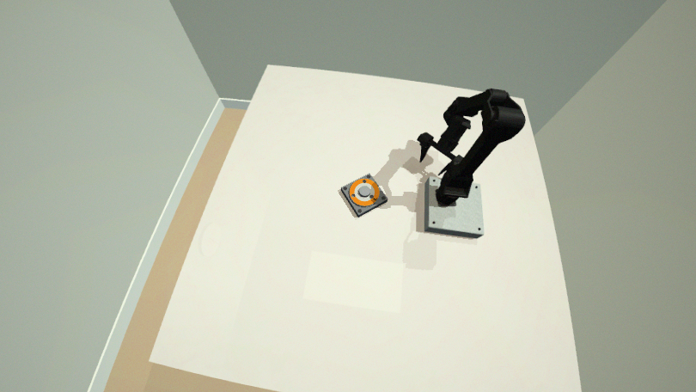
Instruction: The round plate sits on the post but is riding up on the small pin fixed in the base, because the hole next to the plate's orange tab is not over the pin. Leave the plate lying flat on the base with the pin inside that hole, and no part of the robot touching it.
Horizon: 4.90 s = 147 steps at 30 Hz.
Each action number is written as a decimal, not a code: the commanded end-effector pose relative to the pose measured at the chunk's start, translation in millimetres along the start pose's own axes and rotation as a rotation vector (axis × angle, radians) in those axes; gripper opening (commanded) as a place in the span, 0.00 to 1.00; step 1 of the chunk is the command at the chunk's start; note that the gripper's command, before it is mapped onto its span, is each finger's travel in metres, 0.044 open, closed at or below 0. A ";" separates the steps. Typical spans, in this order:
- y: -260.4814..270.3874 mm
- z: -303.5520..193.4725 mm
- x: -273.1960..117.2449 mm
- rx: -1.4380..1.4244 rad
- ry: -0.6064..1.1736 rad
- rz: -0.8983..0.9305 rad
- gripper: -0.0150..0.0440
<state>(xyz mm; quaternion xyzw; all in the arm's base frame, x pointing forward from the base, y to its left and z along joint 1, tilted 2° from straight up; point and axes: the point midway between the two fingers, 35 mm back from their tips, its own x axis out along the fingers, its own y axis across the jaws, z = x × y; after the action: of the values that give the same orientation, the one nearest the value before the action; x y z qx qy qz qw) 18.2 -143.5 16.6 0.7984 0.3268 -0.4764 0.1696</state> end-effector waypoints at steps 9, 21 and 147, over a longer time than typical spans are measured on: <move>20.2 -10.9 -26.4 -0.123 -0.069 0.029 0.53; 67.3 -56.8 -8.2 -0.705 -0.203 -0.162 0.25; 82.4 -207.2 79.3 -2.152 -0.304 -0.513 0.25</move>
<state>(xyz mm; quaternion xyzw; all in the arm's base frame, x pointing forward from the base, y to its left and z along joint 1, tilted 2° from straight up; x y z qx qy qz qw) 232.6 -52.3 31.7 0.0801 0.7044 -0.0573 0.7029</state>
